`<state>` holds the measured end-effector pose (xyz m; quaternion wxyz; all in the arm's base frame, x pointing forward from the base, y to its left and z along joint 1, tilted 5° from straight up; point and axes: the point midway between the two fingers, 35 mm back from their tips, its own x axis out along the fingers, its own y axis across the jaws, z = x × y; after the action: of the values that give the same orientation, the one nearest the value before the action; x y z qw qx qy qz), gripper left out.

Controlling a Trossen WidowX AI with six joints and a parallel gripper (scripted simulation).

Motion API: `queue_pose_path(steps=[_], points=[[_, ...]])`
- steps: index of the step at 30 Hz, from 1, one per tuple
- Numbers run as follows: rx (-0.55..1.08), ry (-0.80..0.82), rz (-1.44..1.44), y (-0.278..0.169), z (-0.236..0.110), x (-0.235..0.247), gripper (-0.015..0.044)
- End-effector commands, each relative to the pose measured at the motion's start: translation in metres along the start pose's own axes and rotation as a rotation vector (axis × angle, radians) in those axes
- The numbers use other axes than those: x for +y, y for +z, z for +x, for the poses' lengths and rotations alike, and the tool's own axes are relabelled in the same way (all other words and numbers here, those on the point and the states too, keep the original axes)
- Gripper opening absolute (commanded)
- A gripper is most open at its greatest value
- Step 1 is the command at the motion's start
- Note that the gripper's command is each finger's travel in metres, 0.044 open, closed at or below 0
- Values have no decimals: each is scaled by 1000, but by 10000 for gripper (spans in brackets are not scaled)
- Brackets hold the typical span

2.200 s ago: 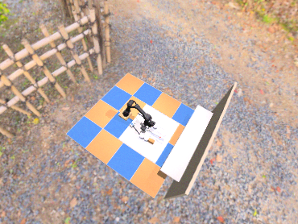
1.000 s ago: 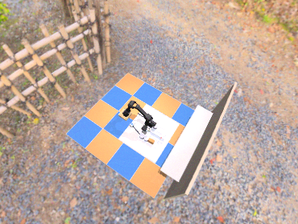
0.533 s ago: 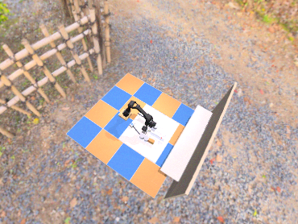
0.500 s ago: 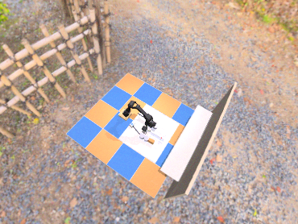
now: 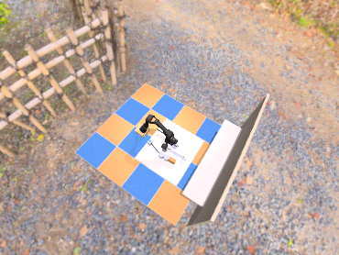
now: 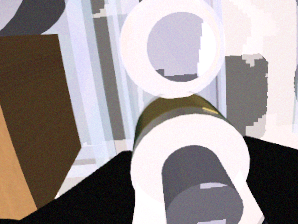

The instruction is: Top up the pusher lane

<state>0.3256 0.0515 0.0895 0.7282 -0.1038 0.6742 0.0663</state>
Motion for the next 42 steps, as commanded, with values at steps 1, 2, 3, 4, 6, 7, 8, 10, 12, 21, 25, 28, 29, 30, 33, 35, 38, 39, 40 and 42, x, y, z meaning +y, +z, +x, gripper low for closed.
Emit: queue_pose_path(steps=[1,2,3,4,6,7,8,10,12,21,25,28,29,30,33,35,38,39,40,42], points=[[-28,1,7,7,-2,0,0],[-28,1,7,8,-2,0,0],[-28,1,7,8,-2,0,0],[-29,1,7,8,-2,0,0],[-29,1,7,8,-2,0,0],[-29,1,7,8,-2,0,0],[-29,1,7,8,-2,0,0],[-29,1,7,9,-2,0,0],[-29,1,7,9,-2,0,0],[-29,1,7,10,-2,0,0],[-29,1,7,10,-1,0,0],[-29,1,7,10,0,0,0],[-29,1,7,10,0,0,0],[-29,1,7,10,1,0,0],[-29,1,7,10,2,0,0],[-29,1,7,10,3,0,0],[-29,1,7,10,4,0,0],[-29,1,7,10,4,0,0],[-29,1,7,10,4,0,0],[-29,1,7,10,5,0,0]])
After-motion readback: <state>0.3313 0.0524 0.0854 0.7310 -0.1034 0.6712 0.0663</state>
